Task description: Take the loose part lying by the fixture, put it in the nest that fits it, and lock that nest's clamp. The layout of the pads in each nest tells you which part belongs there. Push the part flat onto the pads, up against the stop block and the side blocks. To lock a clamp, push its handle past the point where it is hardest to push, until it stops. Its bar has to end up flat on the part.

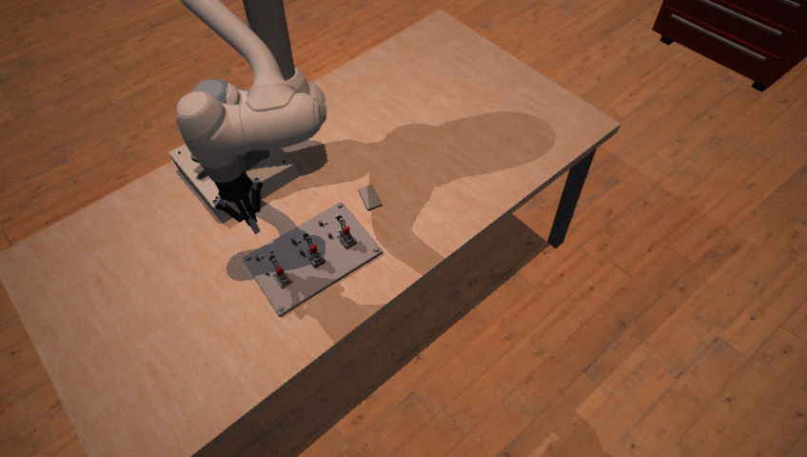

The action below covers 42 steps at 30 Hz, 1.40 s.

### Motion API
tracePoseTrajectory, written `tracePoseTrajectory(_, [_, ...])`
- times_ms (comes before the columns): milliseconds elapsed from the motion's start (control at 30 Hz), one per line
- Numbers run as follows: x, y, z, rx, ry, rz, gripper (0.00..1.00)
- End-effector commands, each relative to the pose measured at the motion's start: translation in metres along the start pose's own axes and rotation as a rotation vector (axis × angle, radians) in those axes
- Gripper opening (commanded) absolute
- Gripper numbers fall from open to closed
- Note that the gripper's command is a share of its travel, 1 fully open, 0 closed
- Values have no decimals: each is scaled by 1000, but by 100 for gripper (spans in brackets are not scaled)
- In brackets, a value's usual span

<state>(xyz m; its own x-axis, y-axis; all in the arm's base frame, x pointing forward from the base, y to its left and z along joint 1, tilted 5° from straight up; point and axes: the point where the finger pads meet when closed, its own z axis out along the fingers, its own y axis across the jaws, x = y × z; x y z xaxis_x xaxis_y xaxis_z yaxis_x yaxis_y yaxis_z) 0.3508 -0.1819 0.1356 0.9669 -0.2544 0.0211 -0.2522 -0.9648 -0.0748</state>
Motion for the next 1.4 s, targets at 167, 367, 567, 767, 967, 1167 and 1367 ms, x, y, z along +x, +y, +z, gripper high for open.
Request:
tracePoseTrajectory(167, [0, 0, 0, 0, 0, 0, 10])
tracePoseTrajectory(367, [0, 0, 0, 0, 0, 0, 10])
tracePoseTrajectory(567, [0, 0, 0, 0, 0, 0, 35])
tracePoseTrajectory(767, [0, 0, 0, 0, 0, 0, 35])
tracePoseTrajectory(967, [0, 0, 0, 0, 0, 0, 35])
tracePoseTrajectory(1167, [0, 0, 0, 0, 0, 0, 35])
tracePoseTrajectory(1367, [0, 0, 0, 0, 0, 0, 35])
